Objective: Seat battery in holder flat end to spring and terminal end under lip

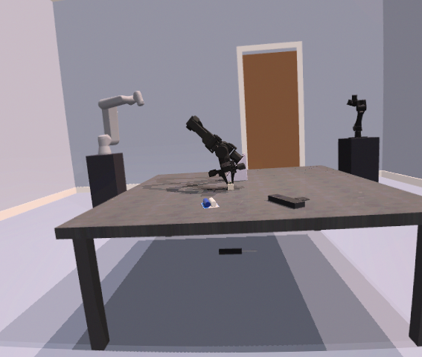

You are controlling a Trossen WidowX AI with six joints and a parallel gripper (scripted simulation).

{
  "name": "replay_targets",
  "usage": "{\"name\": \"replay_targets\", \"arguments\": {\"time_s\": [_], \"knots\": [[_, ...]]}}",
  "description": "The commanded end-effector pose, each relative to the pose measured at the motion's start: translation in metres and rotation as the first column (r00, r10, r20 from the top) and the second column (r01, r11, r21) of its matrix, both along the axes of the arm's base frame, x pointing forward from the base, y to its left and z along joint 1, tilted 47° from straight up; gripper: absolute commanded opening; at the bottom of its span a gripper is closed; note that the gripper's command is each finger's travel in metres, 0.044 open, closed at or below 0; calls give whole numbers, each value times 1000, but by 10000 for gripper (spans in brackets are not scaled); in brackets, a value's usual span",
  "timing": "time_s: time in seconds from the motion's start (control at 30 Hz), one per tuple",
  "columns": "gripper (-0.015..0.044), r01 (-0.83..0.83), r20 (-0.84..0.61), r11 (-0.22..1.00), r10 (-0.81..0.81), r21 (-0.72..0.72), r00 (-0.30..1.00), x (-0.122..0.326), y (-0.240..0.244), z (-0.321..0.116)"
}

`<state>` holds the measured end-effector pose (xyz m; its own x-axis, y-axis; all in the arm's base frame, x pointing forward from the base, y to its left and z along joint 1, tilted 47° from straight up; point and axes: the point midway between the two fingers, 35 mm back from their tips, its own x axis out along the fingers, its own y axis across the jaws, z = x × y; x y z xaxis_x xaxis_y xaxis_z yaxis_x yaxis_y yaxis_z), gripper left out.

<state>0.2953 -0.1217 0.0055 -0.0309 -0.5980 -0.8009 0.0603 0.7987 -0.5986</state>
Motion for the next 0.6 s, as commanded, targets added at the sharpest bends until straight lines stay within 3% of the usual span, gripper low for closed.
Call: {"name": "replay_targets", "arguments": {"time_s": [0.0,0.57], "knots": [[60,5,-11,1000,-5,0,1000,0,-2,-1],[60,8,-14,1000,-8,1,1000,6,-2,-1]]}}
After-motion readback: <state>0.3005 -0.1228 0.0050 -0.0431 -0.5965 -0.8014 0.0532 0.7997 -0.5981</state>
